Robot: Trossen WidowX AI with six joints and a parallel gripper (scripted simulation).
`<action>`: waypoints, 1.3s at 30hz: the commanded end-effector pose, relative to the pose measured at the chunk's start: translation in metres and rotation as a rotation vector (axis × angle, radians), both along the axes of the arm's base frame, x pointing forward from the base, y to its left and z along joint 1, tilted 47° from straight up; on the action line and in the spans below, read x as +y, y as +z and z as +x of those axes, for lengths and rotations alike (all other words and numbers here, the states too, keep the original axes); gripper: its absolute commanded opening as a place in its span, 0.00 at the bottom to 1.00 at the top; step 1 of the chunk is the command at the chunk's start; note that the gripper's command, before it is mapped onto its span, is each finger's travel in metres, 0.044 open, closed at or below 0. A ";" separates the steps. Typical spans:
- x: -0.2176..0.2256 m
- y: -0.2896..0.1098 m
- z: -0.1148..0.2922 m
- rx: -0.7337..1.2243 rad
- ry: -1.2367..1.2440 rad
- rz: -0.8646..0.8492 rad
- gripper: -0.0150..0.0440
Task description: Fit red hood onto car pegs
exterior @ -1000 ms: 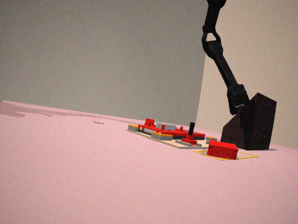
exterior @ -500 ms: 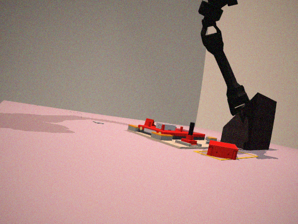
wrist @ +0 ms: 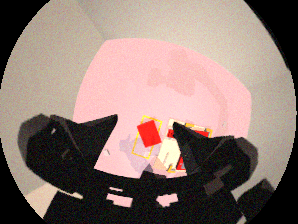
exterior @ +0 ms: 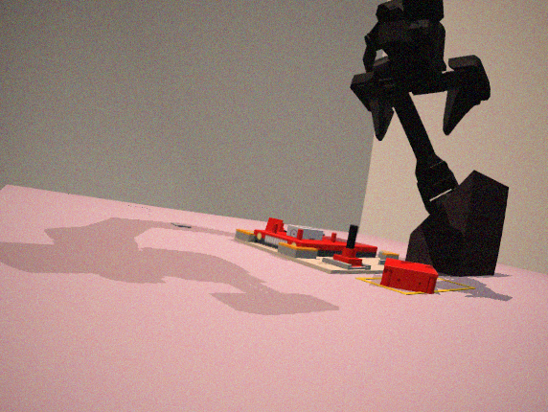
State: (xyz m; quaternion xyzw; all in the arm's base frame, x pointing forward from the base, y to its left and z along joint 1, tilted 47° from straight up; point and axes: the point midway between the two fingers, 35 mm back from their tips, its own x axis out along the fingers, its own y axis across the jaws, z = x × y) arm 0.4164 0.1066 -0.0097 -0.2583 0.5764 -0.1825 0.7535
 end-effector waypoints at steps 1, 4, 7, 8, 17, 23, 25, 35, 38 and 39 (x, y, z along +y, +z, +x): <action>-0.035 -0.034 -0.032 0.296 0.065 -0.112 1.00; -0.058 -0.050 -0.055 0.509 0.110 -0.169 1.00; -0.068 -0.057 -0.067 0.615 0.131 -0.189 1.00; -0.068 -0.057 -0.067 0.615 0.131 -0.189 1.00; -0.067 -0.059 -0.067 0.615 0.131 -0.189 1.00; -0.069 -0.061 -0.067 0.615 0.132 -0.189 1.00; -0.070 -0.062 -0.067 0.615 0.132 -0.189 1.00; -0.075 -0.067 -0.067 0.614 0.132 -0.189 1.00; -0.077 -0.069 -0.067 0.614 0.132 -0.189 1.00; -0.077 -0.069 -0.067 0.614 0.132 -0.189 1.00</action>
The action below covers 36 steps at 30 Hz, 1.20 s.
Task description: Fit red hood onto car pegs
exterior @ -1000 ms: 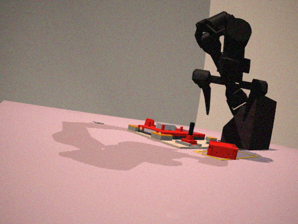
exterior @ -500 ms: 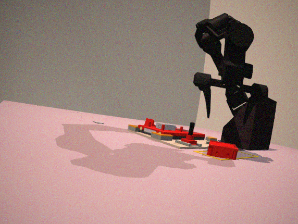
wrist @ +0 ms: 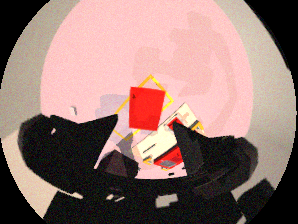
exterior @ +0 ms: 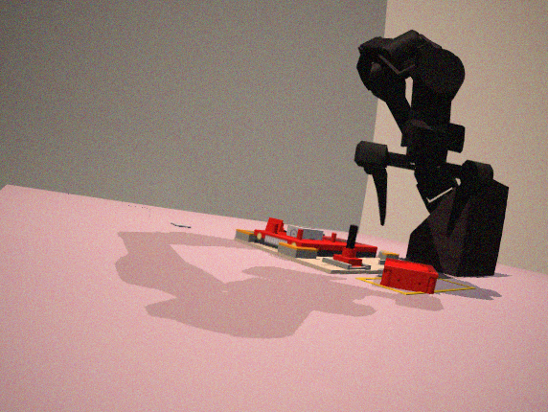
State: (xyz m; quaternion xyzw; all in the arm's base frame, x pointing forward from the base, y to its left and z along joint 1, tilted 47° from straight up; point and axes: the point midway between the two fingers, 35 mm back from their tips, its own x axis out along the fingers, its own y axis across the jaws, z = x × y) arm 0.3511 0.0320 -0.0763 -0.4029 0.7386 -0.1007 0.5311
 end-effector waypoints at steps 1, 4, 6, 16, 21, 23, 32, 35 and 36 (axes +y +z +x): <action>-0.003 -0.003 -0.002 0.008 0.005 -0.006 1.00; -0.005 -0.005 -0.002 0.008 0.006 -0.006 1.00; -0.006 -0.006 -0.002 0.008 0.006 -0.006 1.00; -0.011 -0.012 -0.003 0.008 0.006 -0.006 1.00; -0.014 -0.014 -0.004 0.008 0.006 -0.006 1.00; -0.015 -0.015 -0.004 0.008 0.006 -0.006 1.00; -0.020 -0.020 -0.005 0.008 0.005 -0.007 1.00; -0.021 -0.022 -0.005 0.008 0.005 -0.007 1.00; -0.022 -0.022 -0.005 0.008 0.005 -0.007 1.00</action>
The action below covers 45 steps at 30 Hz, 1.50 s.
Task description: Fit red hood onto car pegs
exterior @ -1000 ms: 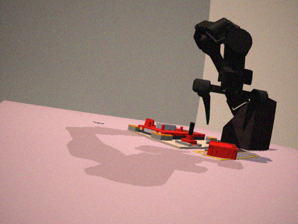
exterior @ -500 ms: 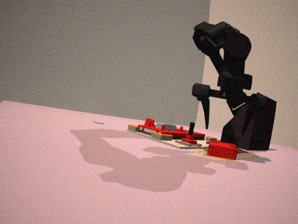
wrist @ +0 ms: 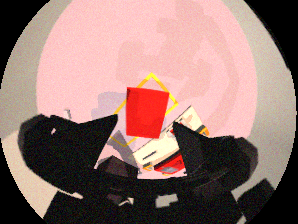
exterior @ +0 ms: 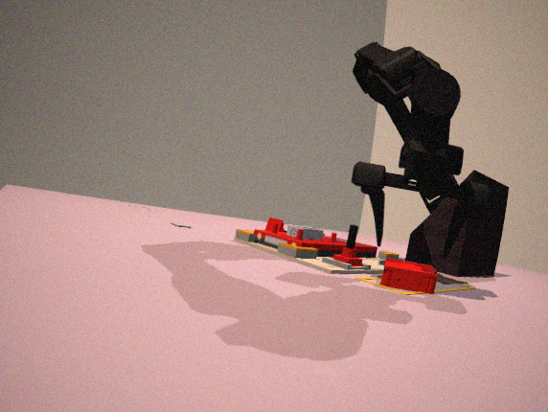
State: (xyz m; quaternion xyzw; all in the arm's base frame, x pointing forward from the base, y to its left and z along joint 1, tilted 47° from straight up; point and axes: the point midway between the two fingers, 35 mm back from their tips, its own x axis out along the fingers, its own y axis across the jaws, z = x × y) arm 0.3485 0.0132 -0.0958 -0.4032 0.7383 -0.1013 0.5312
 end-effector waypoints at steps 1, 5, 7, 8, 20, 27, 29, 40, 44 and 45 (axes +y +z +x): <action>-0.003 -0.003 -0.003 0.009 0.005 -0.006 1.00; -0.005 -0.006 -0.003 0.009 0.005 -0.006 1.00; -0.006 -0.007 -0.003 0.009 0.005 -0.006 1.00; -0.007 -0.007 -0.004 0.009 0.005 -0.006 1.00; -0.011 -0.012 -0.005 0.009 0.005 -0.007 1.00; -0.013 -0.014 -0.005 0.009 0.005 -0.007 1.00; -0.014 -0.014 -0.005 0.009 0.005 -0.007 1.00; -0.018 -0.018 -0.006 0.009 0.005 -0.007 1.00; -0.019 -0.020 -0.006 0.009 0.005 -0.008 1.00; -0.019 -0.020 -0.006 0.009 0.005 -0.008 1.00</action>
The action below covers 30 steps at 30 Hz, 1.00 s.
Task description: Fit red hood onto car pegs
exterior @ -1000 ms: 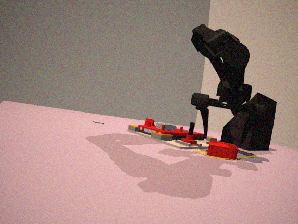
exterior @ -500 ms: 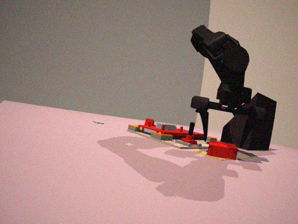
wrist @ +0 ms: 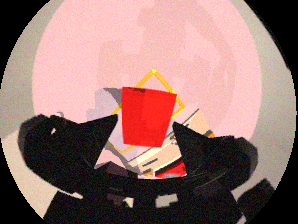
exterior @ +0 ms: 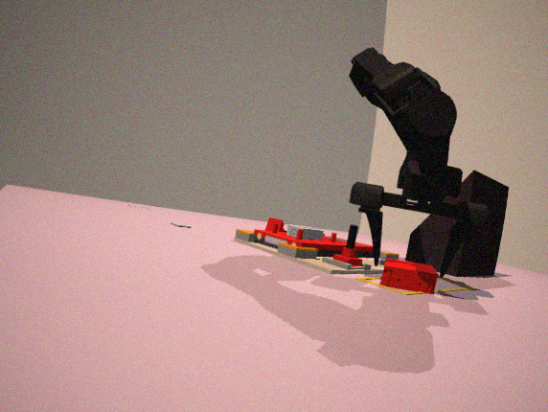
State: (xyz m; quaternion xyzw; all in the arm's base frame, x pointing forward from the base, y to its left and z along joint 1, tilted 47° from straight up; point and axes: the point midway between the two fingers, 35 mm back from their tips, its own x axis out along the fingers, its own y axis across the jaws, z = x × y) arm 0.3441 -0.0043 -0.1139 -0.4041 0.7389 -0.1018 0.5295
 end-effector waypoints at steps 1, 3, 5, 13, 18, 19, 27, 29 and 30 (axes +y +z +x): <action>-0.002 -0.002 -0.002 0.006 0.005 -0.005 1.00; -0.003 -0.003 -0.002 0.006 0.005 -0.005 1.00; -0.004 -0.003 -0.002 0.006 0.005 -0.005 1.00; -0.007 -0.006 -0.002 0.007 0.005 -0.005 1.00; -0.005 -0.005 -0.001 0.000 0.000 0.000 0.82; -0.005 -0.005 -0.001 0.000 0.000 0.000 0.81; -0.005 -0.005 -0.001 0.000 0.000 0.000 0.72; -0.005 -0.004 -0.001 0.000 0.000 -0.001 0.63; -0.004 -0.004 -0.001 0.000 0.000 -0.001 0.59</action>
